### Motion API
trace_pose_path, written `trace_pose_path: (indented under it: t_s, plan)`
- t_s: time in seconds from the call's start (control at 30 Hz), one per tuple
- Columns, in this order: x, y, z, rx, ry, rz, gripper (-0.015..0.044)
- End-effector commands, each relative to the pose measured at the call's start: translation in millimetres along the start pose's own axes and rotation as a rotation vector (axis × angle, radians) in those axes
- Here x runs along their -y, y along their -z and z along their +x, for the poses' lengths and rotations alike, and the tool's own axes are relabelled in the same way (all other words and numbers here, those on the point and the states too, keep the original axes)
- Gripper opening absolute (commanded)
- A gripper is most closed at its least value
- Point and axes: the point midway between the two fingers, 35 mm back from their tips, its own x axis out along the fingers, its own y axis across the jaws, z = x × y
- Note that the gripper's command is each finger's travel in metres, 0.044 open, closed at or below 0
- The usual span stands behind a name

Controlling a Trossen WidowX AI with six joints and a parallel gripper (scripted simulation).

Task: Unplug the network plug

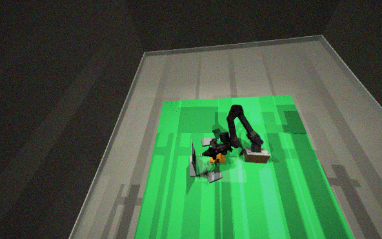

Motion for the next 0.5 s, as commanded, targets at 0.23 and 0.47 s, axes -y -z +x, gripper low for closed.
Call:
trace_pose_path:
  t_s: [0.23, 0.47]
  plan:
    - [1.4, 2.4, -8.1, 0.002, 0.007, 0.003, 0.0]
    - [1.4, 3.9, -12.1, 0.001, 0.007, 0.003, 0.0]
